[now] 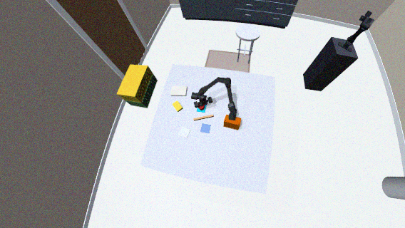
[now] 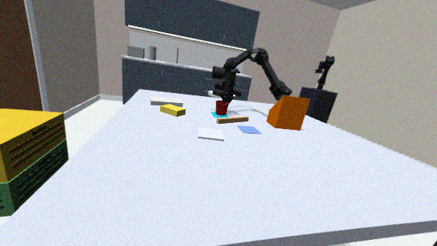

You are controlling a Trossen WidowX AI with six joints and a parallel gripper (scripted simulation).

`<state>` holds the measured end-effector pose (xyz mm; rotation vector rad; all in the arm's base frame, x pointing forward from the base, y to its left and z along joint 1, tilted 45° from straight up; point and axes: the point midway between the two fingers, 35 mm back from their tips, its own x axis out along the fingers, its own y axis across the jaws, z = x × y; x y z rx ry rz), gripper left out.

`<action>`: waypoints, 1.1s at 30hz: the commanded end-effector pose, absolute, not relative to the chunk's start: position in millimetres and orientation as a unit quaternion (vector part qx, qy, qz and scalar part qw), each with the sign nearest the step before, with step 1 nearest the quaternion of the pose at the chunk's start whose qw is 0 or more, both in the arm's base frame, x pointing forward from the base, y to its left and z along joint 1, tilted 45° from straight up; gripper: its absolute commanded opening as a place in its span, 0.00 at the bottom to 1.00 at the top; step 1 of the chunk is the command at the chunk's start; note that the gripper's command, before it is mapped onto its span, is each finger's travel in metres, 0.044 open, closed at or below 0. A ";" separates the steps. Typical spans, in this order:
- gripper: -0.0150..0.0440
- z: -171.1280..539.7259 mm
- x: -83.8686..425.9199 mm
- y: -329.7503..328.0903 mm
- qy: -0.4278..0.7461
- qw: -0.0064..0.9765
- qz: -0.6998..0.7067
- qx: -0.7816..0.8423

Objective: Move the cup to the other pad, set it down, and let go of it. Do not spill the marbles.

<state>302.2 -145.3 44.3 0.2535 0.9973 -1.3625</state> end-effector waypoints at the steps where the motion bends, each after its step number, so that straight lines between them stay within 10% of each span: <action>1: 0.43 44.6 302.3 -145.3 0.440 0.657 -0.602 0.112; 33: 0.47 68.2 307.1 -120.5 0.442 0.657 -0.600 0.110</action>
